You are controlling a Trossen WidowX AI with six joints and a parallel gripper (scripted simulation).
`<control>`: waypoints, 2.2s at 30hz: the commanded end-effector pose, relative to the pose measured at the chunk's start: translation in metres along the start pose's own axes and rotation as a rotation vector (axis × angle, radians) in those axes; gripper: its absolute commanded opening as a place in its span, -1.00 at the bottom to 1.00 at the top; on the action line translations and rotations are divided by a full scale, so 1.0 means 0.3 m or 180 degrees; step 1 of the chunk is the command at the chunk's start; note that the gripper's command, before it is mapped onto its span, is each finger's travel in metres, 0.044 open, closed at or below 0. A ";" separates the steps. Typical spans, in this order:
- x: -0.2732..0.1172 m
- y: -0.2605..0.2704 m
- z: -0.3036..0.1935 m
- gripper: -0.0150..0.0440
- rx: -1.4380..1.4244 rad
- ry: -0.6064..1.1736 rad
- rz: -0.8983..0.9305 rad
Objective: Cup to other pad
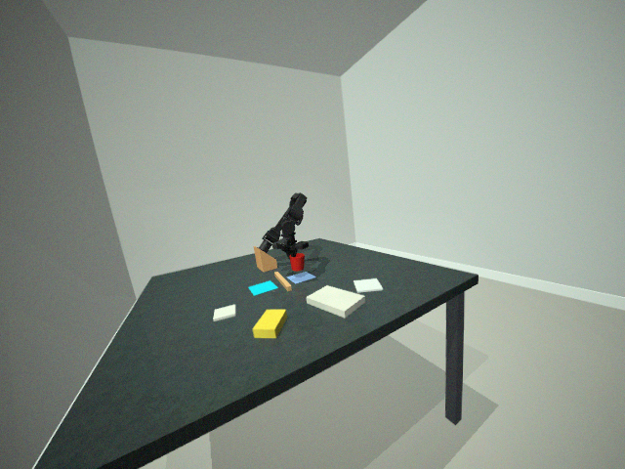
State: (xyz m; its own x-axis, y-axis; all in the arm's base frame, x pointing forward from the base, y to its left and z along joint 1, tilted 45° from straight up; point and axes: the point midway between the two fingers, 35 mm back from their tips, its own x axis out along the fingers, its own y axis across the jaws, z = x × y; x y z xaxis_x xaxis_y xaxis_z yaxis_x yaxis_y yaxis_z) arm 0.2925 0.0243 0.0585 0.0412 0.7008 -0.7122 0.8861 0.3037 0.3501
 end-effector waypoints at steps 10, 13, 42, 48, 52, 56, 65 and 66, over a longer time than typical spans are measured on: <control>-0.005 -0.069 0.104 -0.49 -0.0008 -0.0025 -0.0003; -0.006 -0.086 0.128 -0.49 -0.0009 -0.0027 -0.0004; -0.014 -0.234 0.335 -0.49 -0.0011 -0.0038 -0.0010; -0.017 -0.262 0.374 -0.49 -0.0011 -0.0041 -0.0011; -0.019 -0.280 0.400 -0.49 -0.0011 -0.0042 -0.0012; -0.021 -0.297 0.427 -0.49 -0.0012 -0.0044 -0.0012; -0.027 -0.337 0.485 -0.49 -0.0013 -0.0047 -0.0013; -0.028 -0.341 0.492 -0.49 -0.0013 -0.0047 -0.0013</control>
State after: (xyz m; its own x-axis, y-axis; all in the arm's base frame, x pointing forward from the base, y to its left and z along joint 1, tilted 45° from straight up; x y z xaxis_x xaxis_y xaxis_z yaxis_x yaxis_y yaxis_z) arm 0.2699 -0.1016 -0.0580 0.0428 0.6927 -0.7200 0.8859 0.3069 0.3479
